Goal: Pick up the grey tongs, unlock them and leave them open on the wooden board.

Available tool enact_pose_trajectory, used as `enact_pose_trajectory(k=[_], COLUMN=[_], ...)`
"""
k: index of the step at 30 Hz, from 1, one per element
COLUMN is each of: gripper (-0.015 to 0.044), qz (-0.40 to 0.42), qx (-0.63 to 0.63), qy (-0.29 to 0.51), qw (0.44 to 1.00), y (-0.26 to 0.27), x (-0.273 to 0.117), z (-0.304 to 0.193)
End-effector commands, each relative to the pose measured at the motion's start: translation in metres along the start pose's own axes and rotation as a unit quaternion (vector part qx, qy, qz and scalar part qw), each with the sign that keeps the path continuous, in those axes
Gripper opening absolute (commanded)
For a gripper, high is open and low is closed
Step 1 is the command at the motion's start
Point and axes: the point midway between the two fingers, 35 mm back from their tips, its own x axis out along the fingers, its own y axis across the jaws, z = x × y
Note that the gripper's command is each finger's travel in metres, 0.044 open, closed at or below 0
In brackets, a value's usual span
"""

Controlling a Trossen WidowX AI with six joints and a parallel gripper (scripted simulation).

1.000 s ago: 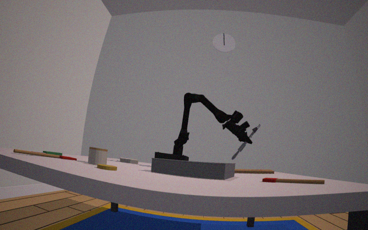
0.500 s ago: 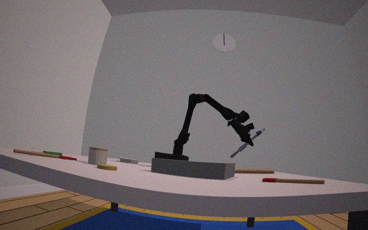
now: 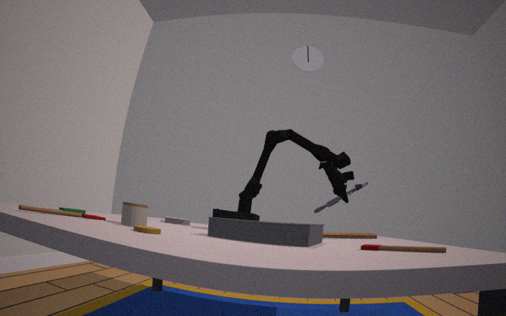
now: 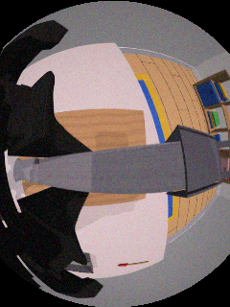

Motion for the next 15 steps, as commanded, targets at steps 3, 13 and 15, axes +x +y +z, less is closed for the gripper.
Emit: enact_pose_trajectory(k=[3, 13, 15], gripper=[-0.015, -0.015, -0.015], qz=[0.004, 0.008, 0.009], qx=[0.004, 0.011, 0.012], qy=[0.039, 0.107, 0.121], qw=[0.999, 0.994, 0.993], y=[-0.0004, -0.003, -0.0035], x=[0.0013, -0.0002, -0.0009], z=[0.0004, -0.0036, -0.0046])
